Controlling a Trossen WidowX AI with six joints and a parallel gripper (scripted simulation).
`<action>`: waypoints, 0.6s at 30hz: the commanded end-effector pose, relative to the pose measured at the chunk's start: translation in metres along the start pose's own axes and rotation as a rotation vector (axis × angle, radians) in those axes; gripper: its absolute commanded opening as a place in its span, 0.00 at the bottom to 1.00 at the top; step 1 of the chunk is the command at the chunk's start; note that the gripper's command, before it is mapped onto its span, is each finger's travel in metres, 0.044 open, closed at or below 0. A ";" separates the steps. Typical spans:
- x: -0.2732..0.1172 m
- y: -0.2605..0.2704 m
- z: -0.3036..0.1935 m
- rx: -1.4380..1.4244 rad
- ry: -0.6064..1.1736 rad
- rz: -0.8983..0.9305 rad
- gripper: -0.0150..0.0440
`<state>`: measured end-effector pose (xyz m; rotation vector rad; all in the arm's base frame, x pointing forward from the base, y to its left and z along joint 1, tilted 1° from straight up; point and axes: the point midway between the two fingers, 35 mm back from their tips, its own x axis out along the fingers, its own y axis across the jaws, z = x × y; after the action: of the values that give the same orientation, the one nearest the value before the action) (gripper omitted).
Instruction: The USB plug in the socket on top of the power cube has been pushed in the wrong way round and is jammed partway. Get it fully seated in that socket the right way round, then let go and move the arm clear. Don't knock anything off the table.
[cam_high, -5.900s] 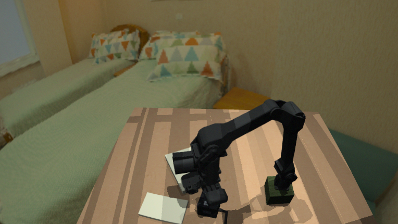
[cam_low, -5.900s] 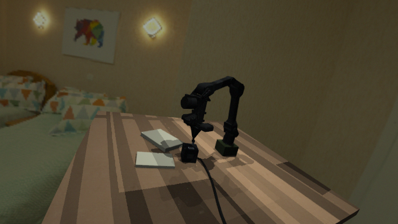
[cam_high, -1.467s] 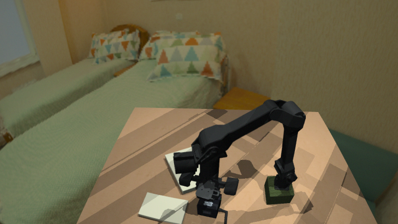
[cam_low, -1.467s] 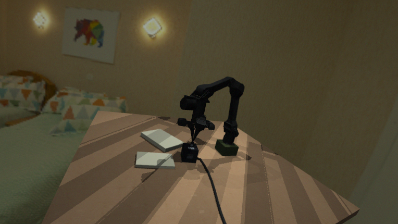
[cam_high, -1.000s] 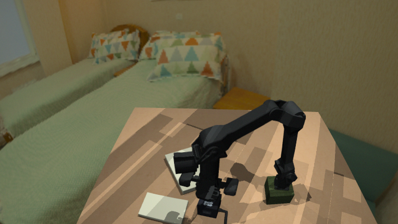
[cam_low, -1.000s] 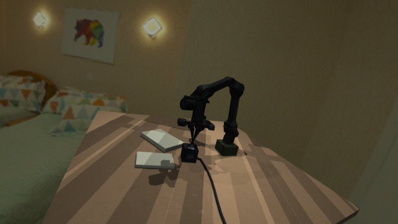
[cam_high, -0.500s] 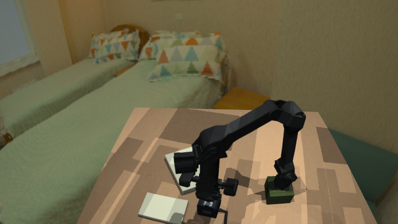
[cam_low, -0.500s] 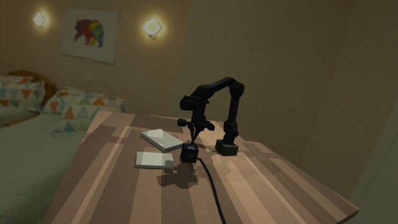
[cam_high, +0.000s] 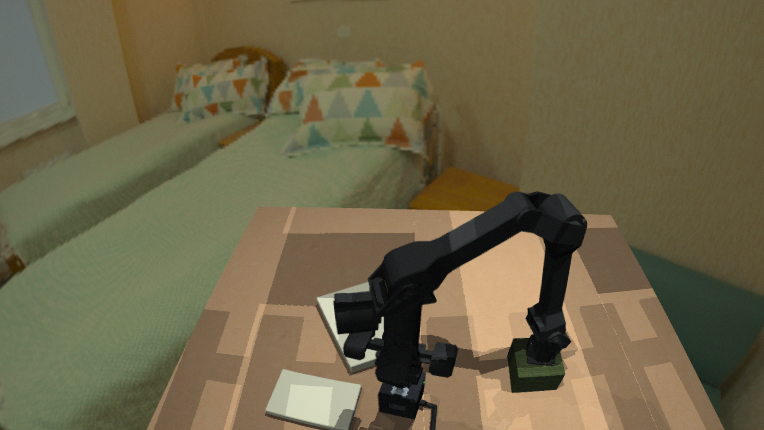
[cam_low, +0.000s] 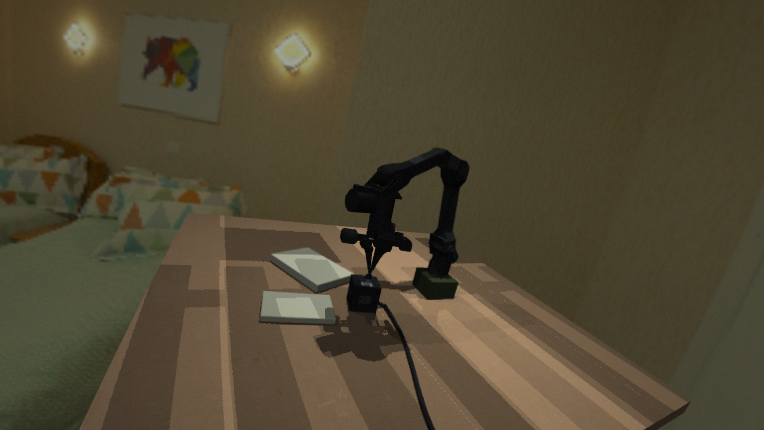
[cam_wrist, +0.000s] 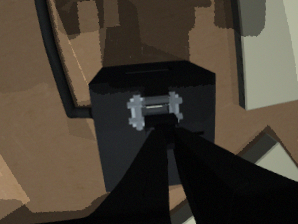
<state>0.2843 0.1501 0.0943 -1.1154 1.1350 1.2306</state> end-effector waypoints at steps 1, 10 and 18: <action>0.001 0.000 0.000 -0.003 -0.004 0.000 0.25; 0.002 0.000 0.000 -0.003 -0.004 0.000 0.25; 0.003 0.000 0.000 -0.003 -0.004 0.000 0.25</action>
<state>0.2843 0.1502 0.0923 -1.1155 1.1345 1.2307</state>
